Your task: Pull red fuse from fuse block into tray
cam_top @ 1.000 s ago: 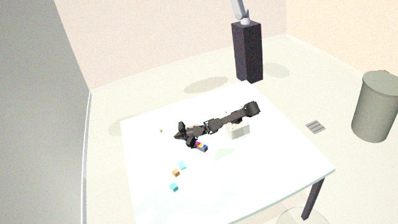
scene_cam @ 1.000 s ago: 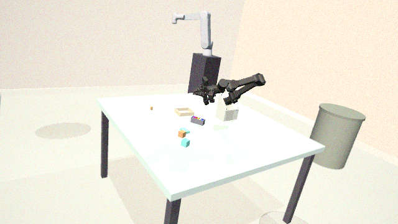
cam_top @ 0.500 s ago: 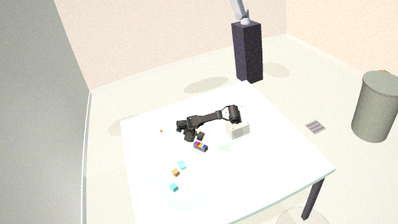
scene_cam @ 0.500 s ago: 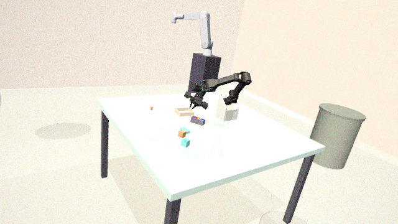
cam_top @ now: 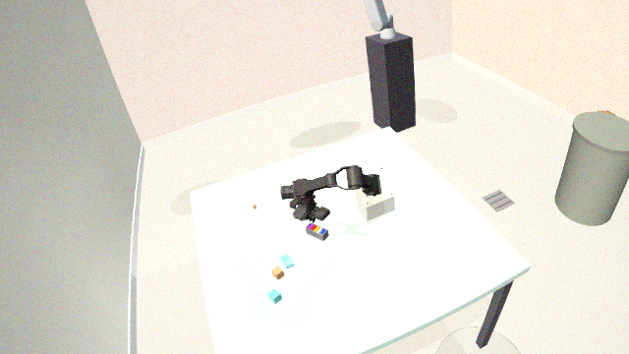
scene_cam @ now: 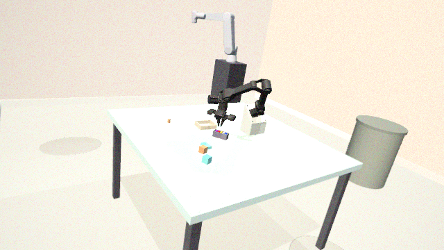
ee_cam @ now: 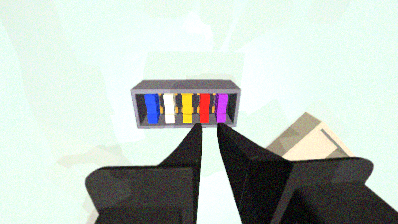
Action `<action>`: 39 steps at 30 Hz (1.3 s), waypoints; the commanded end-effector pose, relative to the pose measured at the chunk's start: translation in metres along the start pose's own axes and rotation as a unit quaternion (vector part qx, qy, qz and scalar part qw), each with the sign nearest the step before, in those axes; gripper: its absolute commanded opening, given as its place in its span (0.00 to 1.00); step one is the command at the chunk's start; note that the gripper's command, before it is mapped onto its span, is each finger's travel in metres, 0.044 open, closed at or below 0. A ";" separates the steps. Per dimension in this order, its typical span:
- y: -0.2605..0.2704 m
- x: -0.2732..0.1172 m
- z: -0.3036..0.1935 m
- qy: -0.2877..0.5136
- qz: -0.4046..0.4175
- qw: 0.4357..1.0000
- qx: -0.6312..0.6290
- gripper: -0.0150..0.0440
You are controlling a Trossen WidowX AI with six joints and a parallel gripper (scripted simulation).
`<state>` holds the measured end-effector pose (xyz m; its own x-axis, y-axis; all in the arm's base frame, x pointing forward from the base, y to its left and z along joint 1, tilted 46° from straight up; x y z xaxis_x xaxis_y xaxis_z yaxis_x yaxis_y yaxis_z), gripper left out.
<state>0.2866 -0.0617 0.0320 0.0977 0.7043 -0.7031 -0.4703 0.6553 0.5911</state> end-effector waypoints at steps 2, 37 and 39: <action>0.000 0.004 0.000 -0.002 0.003 1.000 0.001 0.36; 0.000 0.030 0.000 -0.002 0.003 1.000 0.001 0.36; 0.000 0.030 0.000 -0.002 0.003 1.000 0.001 0.36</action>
<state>0.2898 -0.0410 0.0107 0.0970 0.7070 -0.7005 -0.4724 0.6522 0.5928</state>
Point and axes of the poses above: the point midway between the two fingers, 35 mm back from their tips, its own x axis out along the fingers, its own y axis across the jaws, z = x × y, the point moved 8 cm from there along -x, back along the fingers
